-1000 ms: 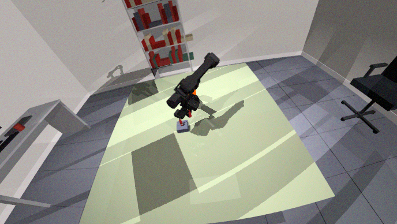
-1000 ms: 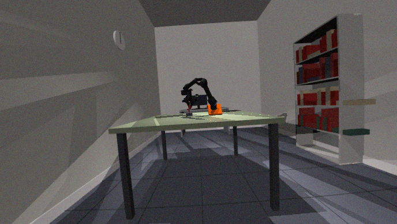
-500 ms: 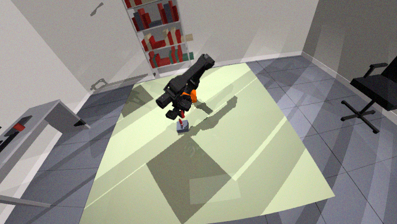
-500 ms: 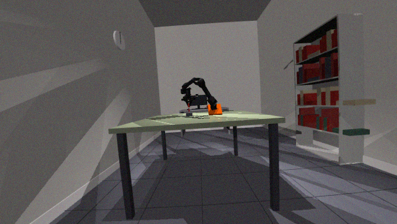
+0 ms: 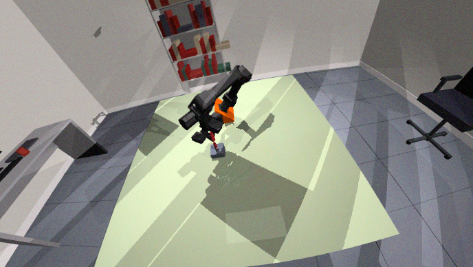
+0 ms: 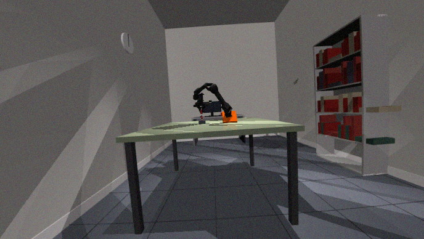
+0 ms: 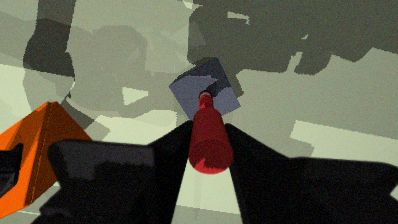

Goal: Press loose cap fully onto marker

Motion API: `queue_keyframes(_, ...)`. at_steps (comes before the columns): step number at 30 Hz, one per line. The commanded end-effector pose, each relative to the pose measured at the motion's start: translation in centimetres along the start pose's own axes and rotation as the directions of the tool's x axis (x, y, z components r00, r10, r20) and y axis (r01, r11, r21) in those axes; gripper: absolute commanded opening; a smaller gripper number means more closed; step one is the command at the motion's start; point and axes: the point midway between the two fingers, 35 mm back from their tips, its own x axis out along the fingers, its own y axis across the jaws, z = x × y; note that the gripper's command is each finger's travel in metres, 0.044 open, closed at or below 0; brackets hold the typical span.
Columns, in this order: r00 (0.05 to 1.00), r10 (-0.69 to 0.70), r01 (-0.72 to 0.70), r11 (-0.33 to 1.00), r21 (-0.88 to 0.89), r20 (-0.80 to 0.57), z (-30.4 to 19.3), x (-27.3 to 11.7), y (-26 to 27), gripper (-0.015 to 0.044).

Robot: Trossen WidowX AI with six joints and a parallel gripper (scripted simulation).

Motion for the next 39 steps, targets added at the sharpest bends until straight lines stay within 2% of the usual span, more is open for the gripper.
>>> queue_keyframes(1, 1.0, 0.002, -0.002, 1.0, 0.0, -0.001, -0.1, 0.3, 0.0, 0.0)
queue_keyframes(31, 1.0, 0.002, -0.002, 1.0, -0.001, 0.001, 0.0, 5.1, 0.0, 0.0)
queue_keyframes(39, 1.0, 0.002, -0.002, 1.0, -0.001, 0.001, 0.0, 5.3, 0.0, 0.0)
